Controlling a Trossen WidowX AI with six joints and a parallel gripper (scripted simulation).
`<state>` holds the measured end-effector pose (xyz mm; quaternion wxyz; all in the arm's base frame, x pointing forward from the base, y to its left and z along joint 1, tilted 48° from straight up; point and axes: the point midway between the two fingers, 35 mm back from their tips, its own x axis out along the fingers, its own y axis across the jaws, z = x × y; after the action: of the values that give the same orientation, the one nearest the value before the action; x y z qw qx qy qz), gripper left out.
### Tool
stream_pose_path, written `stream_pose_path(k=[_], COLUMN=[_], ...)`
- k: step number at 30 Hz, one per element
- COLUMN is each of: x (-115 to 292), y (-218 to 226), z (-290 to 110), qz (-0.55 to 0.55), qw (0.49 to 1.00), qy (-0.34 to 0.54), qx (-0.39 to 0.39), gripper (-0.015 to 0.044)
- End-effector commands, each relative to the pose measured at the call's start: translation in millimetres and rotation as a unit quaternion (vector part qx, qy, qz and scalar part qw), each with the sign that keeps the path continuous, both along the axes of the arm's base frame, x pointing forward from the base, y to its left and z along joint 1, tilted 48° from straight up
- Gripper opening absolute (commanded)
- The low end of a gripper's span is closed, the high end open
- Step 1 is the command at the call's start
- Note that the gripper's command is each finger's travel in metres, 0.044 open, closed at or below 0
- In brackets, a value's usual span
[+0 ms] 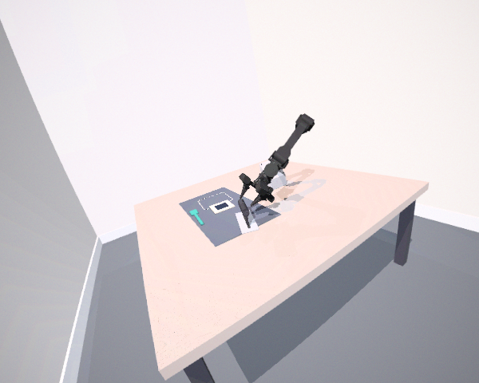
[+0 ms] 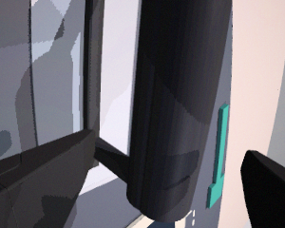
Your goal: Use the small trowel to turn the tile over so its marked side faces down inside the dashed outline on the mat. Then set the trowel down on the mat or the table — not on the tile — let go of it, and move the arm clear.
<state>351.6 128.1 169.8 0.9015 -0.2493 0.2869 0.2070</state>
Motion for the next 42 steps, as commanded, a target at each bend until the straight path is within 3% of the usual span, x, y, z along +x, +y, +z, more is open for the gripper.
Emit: stream_pose_path(k=[1, 31, 37, 42], x=[5, 40, 40, 40], y=[1, 11, 11, 11], z=[-6, -36, -36, -36], qz=[0.0, 0.0, 0.0, 0.0], qw=[1.0, 1.0, 1.0, 1.0], qy=[0.002, 0.001, 0.001, 0.001], qx=[-0.004, -0.004, -0.004, -0.004], gripper=[0.03, 0.03, 0.0142, 0.0109])
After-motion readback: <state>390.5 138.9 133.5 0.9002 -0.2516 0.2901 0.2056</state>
